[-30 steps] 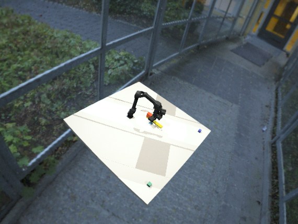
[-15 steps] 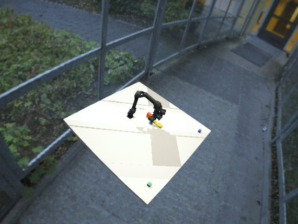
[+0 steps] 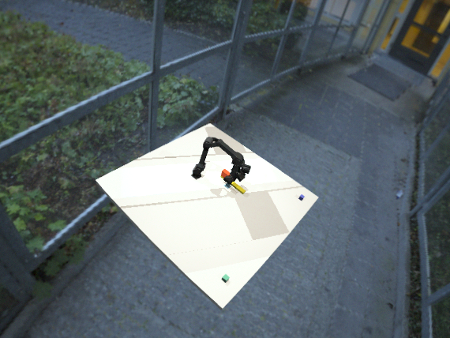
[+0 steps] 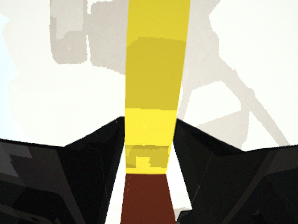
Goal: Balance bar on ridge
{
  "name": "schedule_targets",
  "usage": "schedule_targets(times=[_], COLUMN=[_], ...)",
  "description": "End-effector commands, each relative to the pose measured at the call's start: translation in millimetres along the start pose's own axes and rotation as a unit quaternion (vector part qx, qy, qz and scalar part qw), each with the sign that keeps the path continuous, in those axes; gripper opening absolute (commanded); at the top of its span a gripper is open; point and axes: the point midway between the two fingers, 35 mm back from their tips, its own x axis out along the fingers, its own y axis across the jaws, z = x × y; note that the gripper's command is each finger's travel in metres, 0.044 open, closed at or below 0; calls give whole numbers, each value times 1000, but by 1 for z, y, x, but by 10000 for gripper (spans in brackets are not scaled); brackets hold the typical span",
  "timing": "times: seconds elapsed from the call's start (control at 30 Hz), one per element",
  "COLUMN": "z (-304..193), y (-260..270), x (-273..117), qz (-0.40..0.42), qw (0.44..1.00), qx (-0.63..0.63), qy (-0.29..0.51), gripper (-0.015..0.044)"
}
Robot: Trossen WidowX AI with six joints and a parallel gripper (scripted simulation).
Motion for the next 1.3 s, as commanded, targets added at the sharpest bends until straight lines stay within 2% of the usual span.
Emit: schedule_targets(times=[0.0, 1.27], z=[0, 0], y=[0, 0], x=[0, 0], qz=[0, 0], qw=[1000, 1000], qx=[0, 0], qy=[0, 0], gripper=[168, 185])
